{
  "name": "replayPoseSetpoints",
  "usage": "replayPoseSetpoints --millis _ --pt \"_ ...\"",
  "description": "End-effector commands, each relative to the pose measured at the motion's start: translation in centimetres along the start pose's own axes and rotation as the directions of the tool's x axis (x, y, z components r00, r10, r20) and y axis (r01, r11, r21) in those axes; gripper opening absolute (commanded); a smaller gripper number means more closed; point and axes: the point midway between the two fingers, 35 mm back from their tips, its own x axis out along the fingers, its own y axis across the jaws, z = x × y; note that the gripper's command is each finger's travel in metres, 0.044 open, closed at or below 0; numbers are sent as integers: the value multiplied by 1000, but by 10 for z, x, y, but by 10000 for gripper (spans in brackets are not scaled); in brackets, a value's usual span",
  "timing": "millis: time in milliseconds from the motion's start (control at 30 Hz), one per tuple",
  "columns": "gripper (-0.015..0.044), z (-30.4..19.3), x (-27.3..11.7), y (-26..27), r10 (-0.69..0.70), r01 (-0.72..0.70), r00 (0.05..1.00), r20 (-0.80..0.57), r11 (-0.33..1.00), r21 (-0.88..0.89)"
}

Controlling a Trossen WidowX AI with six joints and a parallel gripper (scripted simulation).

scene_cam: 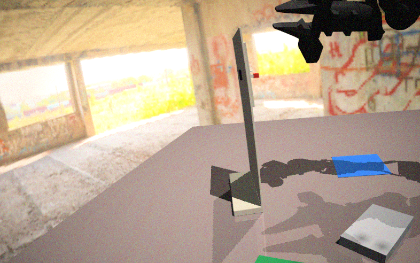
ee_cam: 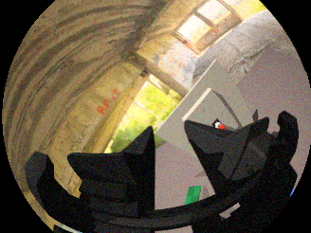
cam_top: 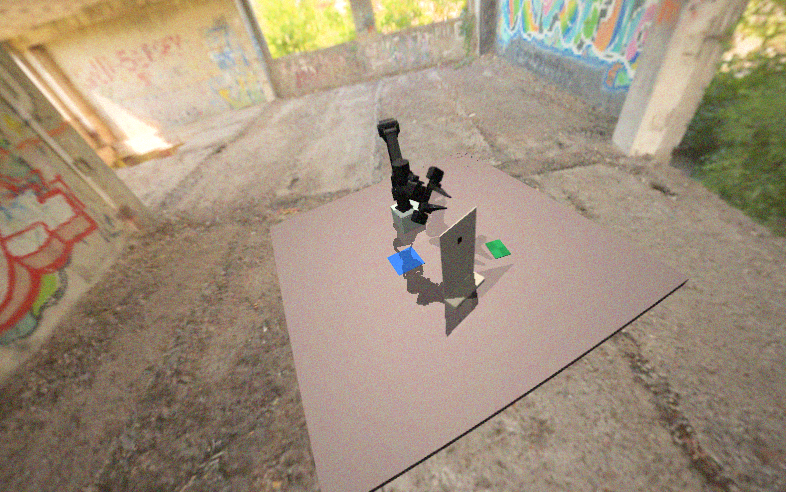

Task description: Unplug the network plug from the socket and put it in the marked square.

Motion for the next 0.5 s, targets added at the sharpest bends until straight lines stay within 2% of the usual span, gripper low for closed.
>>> replayPoseSetpoints --millis 0,467 --pt "156 -7 -8 -21 9 -5 999 -33 992 130" --pt "156 -27 -51 -76 59 15 991 -121 845 534"
